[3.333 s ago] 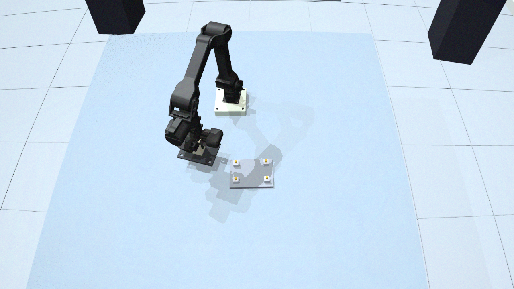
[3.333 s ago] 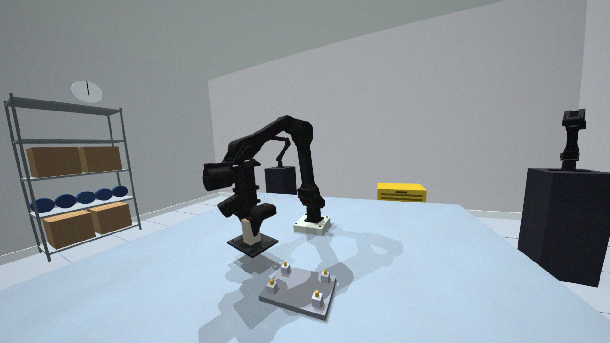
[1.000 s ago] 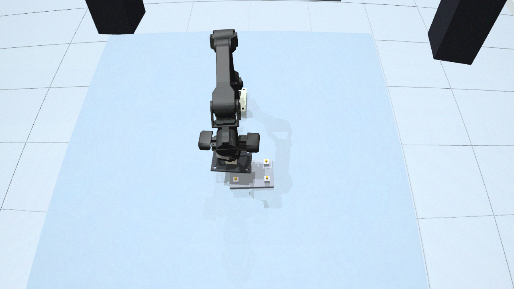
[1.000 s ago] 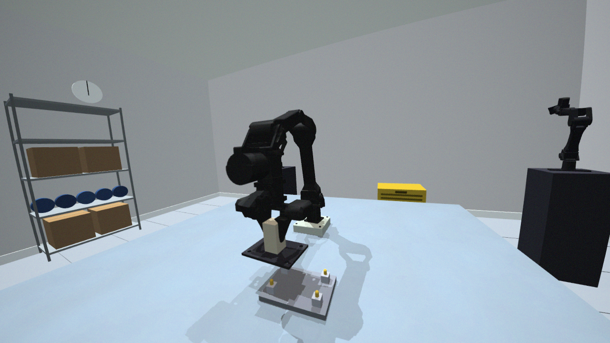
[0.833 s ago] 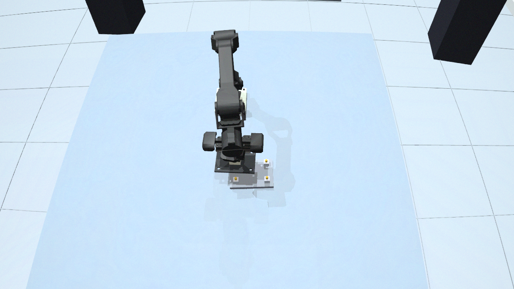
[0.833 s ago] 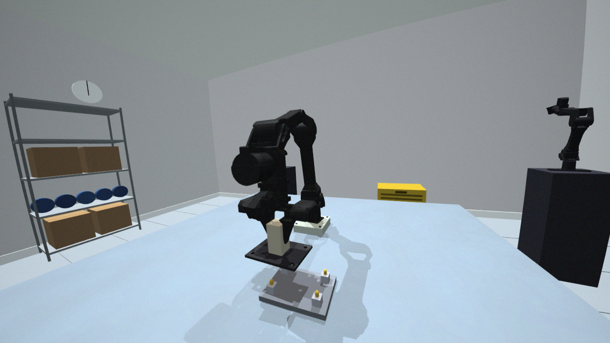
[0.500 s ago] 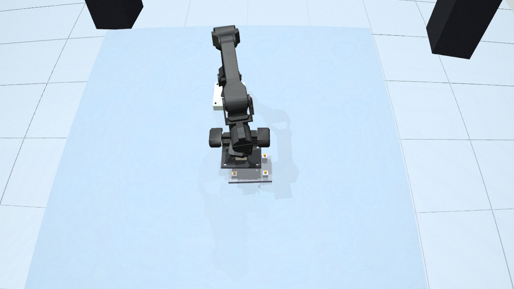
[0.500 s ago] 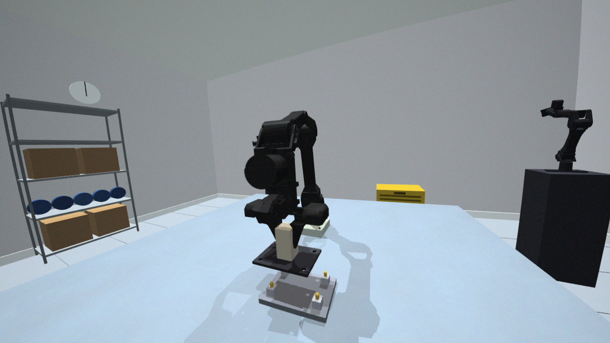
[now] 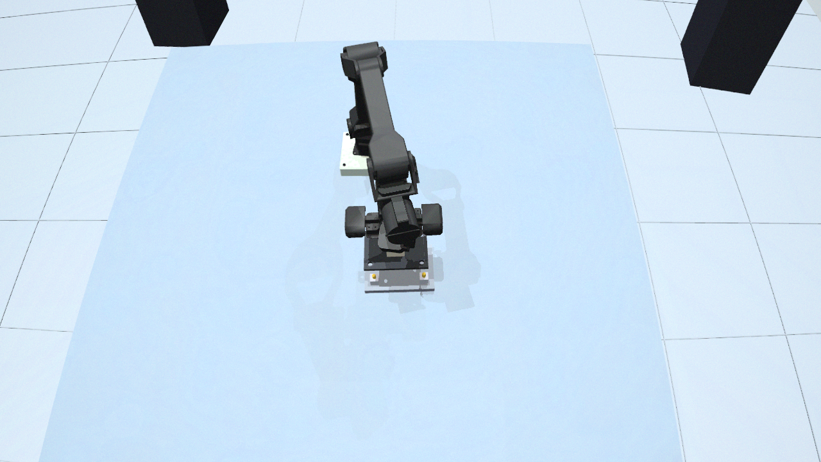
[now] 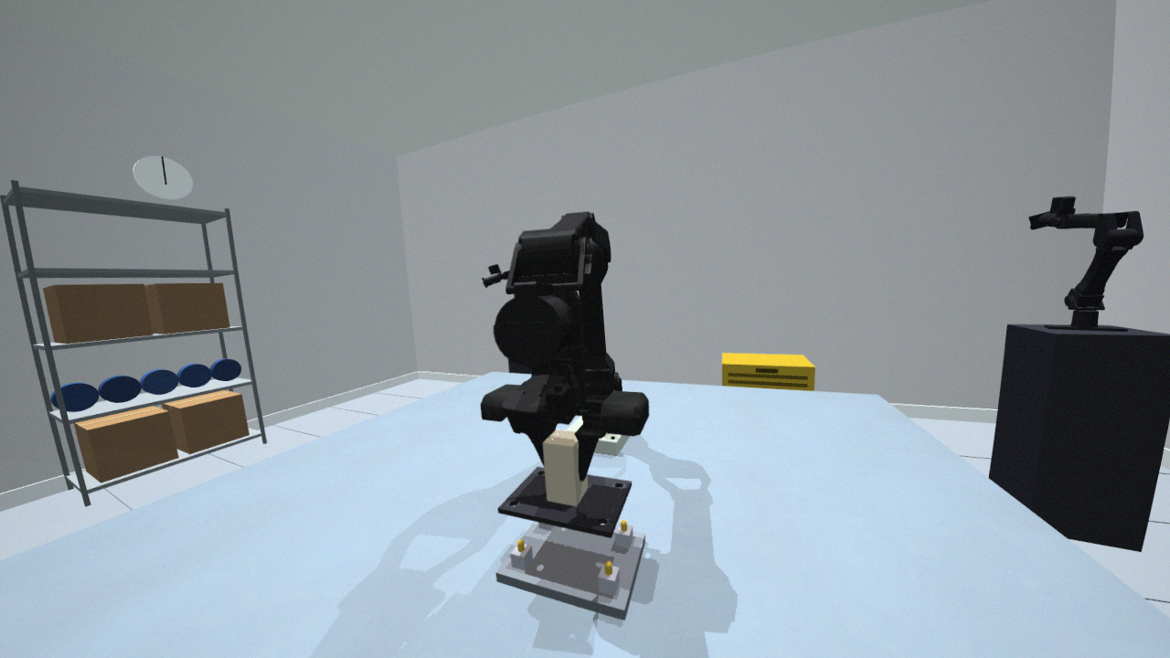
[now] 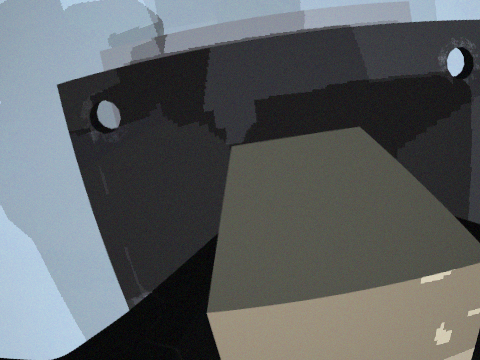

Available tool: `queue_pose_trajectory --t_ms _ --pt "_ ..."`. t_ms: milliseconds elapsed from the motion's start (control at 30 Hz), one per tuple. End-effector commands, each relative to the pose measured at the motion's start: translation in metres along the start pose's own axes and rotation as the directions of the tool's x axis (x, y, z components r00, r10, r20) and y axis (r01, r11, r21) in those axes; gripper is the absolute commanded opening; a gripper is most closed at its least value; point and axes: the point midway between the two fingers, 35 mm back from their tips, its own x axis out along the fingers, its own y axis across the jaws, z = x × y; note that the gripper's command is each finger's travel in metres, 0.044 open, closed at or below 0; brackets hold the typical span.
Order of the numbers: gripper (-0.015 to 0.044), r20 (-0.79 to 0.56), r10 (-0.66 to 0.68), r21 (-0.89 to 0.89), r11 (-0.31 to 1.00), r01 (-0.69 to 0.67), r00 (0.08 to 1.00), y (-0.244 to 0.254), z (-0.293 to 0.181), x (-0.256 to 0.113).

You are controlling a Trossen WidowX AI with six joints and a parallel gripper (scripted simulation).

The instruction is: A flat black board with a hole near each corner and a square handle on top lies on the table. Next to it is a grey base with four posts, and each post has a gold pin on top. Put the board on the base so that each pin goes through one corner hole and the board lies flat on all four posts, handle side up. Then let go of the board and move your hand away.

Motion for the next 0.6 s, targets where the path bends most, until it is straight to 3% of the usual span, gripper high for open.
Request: queue_pose_trajectory --t_ms 0,567 --pt "0.0 0.001 0.001 0.002 1.0 -0.001 1.0 -0.001 0.0 0.0" --pt "0.0 0.001 0.002 0.0 1.0 -0.002 1.0 0.007 0.001 0.011"
